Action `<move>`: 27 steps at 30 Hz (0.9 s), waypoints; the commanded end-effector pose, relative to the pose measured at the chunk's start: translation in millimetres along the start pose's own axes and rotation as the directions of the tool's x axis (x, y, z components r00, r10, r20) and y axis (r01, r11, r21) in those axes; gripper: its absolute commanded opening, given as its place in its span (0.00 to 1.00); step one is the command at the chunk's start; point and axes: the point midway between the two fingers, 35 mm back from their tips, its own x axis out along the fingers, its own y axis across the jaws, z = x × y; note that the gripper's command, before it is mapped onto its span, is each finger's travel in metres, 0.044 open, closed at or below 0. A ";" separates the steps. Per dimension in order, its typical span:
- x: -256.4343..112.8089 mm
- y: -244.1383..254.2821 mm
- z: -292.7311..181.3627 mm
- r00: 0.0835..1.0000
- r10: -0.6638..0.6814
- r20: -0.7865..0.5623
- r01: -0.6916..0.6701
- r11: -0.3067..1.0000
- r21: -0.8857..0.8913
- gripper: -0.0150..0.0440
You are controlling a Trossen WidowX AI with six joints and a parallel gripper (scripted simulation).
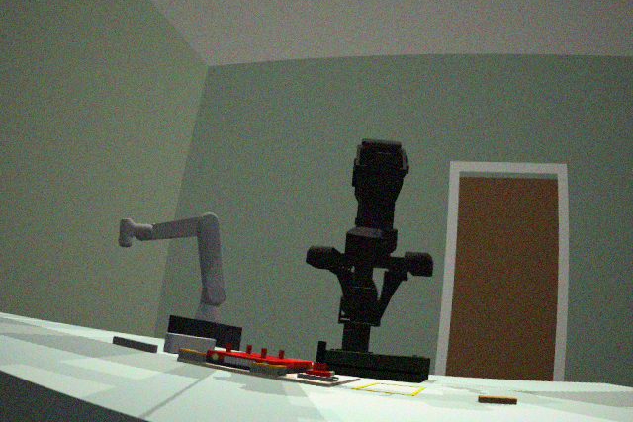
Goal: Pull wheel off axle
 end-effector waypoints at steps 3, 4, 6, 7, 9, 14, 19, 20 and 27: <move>-4.9 25.8 -15.5 1.000 0.009 0.011 -0.009 1.000 0.004 0.25; -5.2 29.8 -18.1 1.000 0.009 0.011 -0.009 1.000 0.004 0.25; -5.9 37.7 -23.6 1.000 0.010 0.011 -0.010 1.000 0.004 0.25; -6.2 41.6 -26.5 1.000 0.011 0.012 -0.011 1.000 0.005 0.25; -6.8 48.4 -31.7 1.000 0.012 0.012 -0.012 1.000 0.005 0.25; -4.9 50.9 -33.5 1.000 0.012 0.012 -0.012 1.000 0.005 0.25; 8.0 51.1 -33.3 1.000 0.012 0.012 -0.012 1.000 0.005 0.25; 10.7 51.1 -33.3 1.000 0.012 0.012 -0.012 1.000 0.005 0.25; 34.0 52.3 -31.0 1.000 0.012 0.013 -0.012 1.000 0.005 0.25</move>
